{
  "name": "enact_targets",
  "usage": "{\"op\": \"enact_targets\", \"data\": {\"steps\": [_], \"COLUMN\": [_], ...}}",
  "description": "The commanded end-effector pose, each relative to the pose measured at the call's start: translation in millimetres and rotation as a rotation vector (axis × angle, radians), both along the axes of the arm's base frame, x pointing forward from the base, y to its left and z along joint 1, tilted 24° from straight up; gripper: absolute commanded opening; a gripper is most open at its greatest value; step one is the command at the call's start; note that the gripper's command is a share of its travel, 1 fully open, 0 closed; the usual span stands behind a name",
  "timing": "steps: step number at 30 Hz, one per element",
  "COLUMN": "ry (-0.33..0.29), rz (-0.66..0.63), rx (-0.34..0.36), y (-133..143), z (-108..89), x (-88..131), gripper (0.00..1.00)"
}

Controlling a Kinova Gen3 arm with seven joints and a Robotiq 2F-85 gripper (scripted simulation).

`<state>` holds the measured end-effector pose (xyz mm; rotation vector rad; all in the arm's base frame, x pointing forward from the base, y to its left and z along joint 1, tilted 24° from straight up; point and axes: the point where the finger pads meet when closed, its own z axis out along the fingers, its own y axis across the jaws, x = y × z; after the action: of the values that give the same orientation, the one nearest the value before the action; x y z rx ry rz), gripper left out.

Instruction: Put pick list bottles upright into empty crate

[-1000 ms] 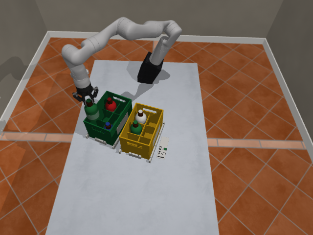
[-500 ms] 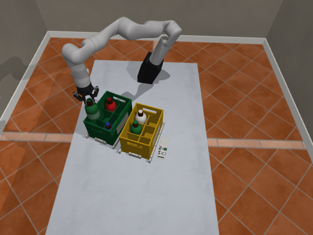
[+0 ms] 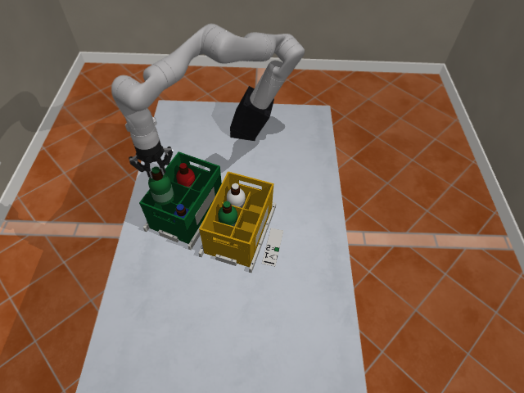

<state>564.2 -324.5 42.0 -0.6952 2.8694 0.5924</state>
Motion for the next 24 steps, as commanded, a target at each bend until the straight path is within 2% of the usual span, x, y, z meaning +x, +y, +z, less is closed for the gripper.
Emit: {"op": "enact_targets", "data": {"steps": [1,24], "ry": [-0.003,-0.003], "rz": [-0.001,-0.001], "rx": [-0.002,-0.002], "y": [3,36], "z": [3.7,18.6], "x": [2,14], "gripper": [0.1,0.1]}}
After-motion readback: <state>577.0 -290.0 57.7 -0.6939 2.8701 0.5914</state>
